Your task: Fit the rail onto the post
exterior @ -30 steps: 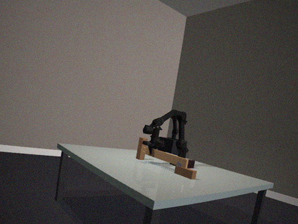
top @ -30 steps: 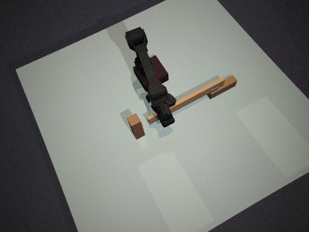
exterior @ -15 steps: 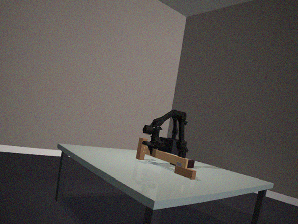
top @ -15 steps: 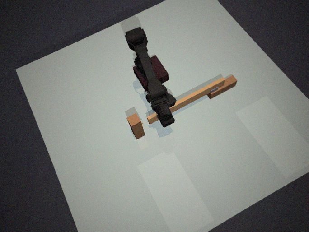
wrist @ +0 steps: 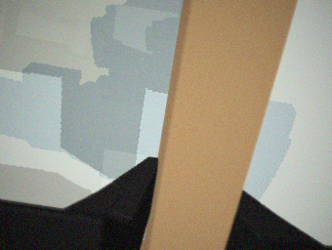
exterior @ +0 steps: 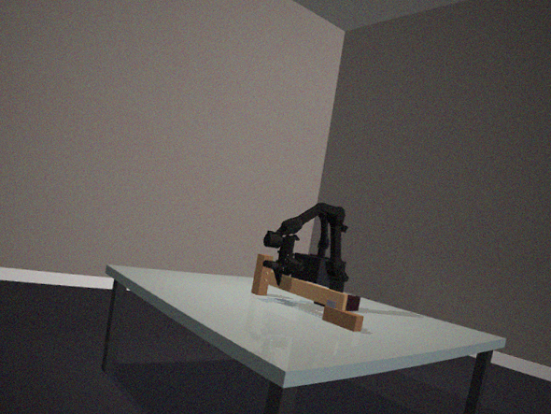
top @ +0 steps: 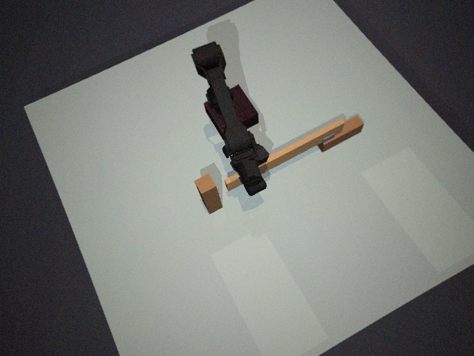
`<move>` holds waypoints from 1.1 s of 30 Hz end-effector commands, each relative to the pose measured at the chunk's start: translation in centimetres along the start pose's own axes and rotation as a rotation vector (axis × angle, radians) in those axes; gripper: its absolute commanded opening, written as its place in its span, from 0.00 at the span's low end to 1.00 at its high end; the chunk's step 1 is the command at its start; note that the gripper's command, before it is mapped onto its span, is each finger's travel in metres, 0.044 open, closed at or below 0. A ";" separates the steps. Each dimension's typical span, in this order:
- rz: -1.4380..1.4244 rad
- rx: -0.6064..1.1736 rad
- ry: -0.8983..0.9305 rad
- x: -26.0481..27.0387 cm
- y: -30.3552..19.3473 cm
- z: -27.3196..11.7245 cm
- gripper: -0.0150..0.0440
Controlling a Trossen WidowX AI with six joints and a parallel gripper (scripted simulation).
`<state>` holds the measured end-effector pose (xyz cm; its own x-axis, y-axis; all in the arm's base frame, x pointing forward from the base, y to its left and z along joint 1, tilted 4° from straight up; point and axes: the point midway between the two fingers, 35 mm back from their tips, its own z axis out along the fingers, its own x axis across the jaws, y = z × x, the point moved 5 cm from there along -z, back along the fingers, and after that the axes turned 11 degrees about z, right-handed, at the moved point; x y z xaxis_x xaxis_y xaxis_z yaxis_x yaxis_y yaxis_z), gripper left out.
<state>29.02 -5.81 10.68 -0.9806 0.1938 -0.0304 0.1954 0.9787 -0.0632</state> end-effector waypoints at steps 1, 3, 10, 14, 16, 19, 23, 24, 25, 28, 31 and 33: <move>-0.003 0.001 -0.007 -0.1 -0.1 -0.1 0.25; -0.003 0.001 -0.007 -0.2 -0.2 -0.1 0.25; -0.003 0.001 -0.007 -0.2 -0.4 -0.1 0.25; -0.003 0.001 -0.007 -0.3 -0.5 -0.2 0.25; -0.003 0.002 -0.007 -0.3 -0.6 -0.2 0.25; -0.003 0.002 -0.007 -0.3 -0.7 -0.2 0.25; -0.003 0.002 -0.007 -0.4 -0.8 -0.2 0.25; -0.003 0.002 -0.007 -0.4 -0.8 -0.2 0.25; -0.003 0.002 -0.007 -0.4 -0.9 -0.2 0.25; -0.003 0.002 -0.007 -0.4 -0.9 -0.2 0.25; -0.003 0.002 -0.007 -0.4 -1.0 -0.2 0.25; -0.003 0.002 -0.007 -0.5 -1.1 -0.2 0.25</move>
<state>29.12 -6.81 10.81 -0.9807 0.1924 -0.0333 0.1942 0.9789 -0.0628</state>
